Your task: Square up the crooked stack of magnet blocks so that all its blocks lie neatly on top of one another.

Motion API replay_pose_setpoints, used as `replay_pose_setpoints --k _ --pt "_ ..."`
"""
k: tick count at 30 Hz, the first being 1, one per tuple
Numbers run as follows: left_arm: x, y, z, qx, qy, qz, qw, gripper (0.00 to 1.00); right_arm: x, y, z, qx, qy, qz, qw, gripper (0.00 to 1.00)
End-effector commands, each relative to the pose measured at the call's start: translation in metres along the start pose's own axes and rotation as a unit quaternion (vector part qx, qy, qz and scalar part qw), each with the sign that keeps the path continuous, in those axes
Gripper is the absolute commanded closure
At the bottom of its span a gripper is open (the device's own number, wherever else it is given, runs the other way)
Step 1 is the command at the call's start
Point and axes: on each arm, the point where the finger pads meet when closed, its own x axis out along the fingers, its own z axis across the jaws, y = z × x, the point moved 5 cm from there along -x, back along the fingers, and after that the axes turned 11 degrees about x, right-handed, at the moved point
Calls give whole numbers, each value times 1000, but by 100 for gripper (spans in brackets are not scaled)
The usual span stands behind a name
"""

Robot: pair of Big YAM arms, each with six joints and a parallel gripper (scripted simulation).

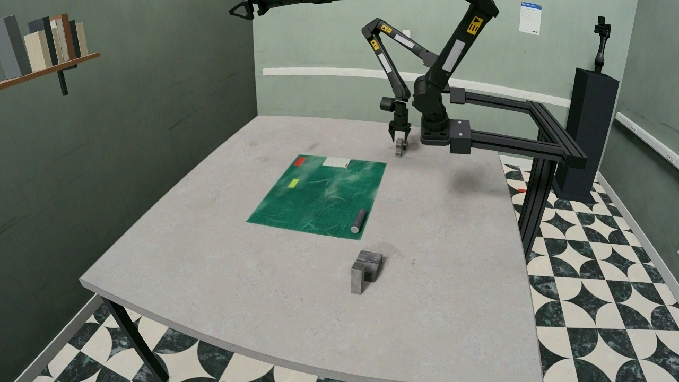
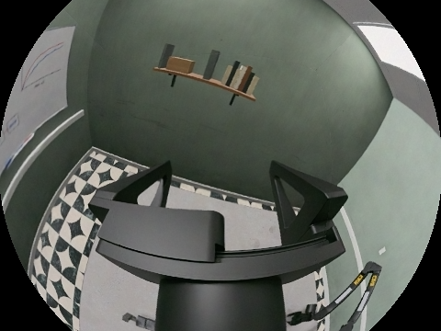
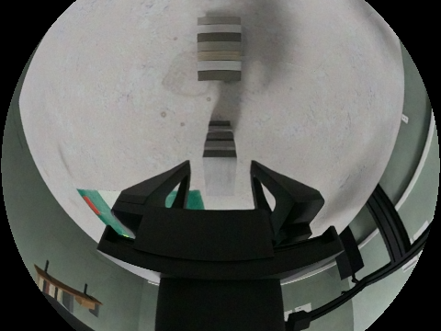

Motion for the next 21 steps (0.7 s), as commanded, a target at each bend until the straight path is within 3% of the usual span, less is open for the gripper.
replay_pose_setpoints --k 1,8,17,21 --pt "-3 -23 -4 6 2 -29 1000 0 -17 1 -13 -6 10 1 1000 40" --pt "-3 -23 -4 6 2 -29 1000 0 -6 5 -7 -10 9 1 1000 40" --pt "-3 -23 -4 6 2 -29 1000 0 -54 1 -11 -3 9 0 1000 40" --pt "-3 -23 -4 6 2 -29 1000 0 -36 0 -3 -1 0 0 1000 40"
